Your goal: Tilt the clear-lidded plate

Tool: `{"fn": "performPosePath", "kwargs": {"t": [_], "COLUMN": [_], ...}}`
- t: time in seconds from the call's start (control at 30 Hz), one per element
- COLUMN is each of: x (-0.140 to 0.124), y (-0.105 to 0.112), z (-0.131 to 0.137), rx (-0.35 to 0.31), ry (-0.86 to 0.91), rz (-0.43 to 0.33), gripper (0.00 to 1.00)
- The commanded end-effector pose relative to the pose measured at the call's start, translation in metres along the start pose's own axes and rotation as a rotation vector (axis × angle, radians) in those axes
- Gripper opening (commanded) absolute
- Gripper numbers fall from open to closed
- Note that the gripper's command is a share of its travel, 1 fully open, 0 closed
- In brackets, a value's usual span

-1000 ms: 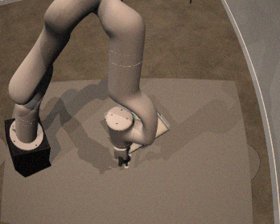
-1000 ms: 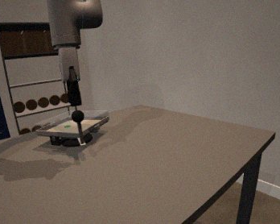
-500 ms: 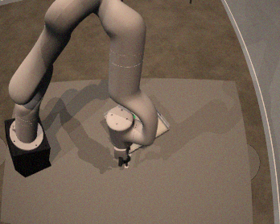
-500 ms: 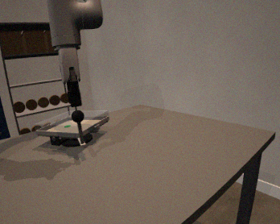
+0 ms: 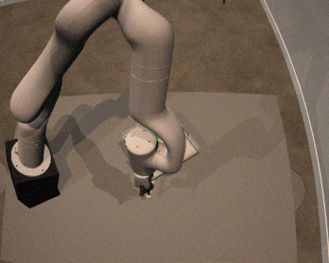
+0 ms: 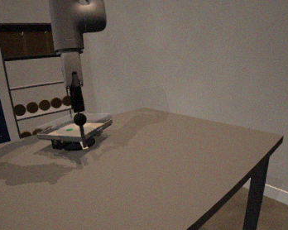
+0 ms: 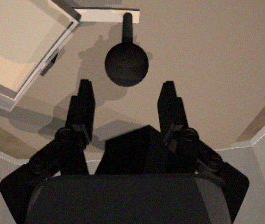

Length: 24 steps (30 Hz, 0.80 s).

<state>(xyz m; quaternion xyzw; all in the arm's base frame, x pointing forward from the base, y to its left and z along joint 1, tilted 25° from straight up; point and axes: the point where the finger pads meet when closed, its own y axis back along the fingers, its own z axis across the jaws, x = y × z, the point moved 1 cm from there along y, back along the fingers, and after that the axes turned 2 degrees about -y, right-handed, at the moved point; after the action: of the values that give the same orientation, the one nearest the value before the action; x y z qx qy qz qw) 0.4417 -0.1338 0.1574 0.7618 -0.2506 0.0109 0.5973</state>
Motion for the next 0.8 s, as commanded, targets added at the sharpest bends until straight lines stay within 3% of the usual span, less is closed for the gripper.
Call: {"fn": "performPosePath", "kwargs": {"t": [0.0, 0.77], "x": [0.001, 0.002], "y": [-0.002, -0.014], "z": [0.0, 0.0], "rx": [0.0, 0.0], "ry": [0.0, 0.0], "rz": [0.001, 0.001], "gripper": [0.61, 0.61]}}
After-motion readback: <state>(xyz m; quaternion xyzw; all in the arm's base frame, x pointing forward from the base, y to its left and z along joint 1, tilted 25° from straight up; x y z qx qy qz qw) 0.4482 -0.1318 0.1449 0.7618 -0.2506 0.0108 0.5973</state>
